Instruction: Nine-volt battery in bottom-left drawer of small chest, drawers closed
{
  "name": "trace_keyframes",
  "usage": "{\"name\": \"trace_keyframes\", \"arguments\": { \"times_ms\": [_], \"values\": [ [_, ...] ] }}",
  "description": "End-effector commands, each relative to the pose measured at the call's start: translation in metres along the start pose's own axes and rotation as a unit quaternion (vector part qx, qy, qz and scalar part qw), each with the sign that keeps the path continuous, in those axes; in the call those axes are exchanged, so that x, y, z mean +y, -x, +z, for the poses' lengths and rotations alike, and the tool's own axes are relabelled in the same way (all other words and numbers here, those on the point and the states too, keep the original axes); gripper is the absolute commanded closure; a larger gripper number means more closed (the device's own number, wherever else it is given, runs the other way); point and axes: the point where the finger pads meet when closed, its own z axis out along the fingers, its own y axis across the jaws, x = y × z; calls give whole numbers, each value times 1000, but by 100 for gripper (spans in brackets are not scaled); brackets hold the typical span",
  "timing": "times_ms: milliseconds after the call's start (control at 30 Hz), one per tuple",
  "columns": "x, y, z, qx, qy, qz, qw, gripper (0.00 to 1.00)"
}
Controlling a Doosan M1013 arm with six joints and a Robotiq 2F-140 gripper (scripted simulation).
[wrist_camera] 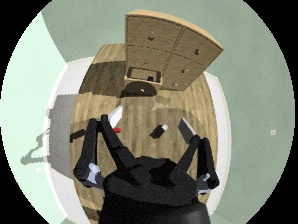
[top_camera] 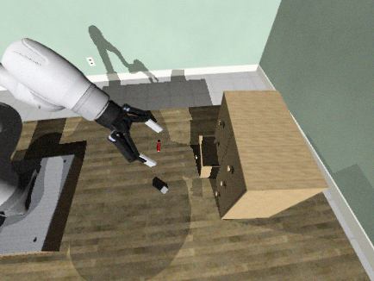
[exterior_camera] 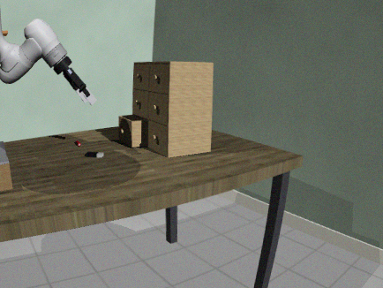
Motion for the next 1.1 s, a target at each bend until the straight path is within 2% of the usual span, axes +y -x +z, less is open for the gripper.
{"name": "trace_keyframes", "arguments": {
  "times_ms": [0,100,133,267,500,1000,1067],
  "values": [
    [2,-4,-1,-138,-16,-11,990,0],
    [2,-4,-1,-145,-13,-11,989,0],
    [2,-4,-1,-171,-8,-12,985,0],
    [2,-4,-2,-214,-7,-15,977,0],
    [2,-5,-2,-328,-36,-25,944,0],
    [2,-5,-2,-328,-36,-25,944,0],
    [0,-2,-11,-328,-36,-25,944,0]
  ]
}}
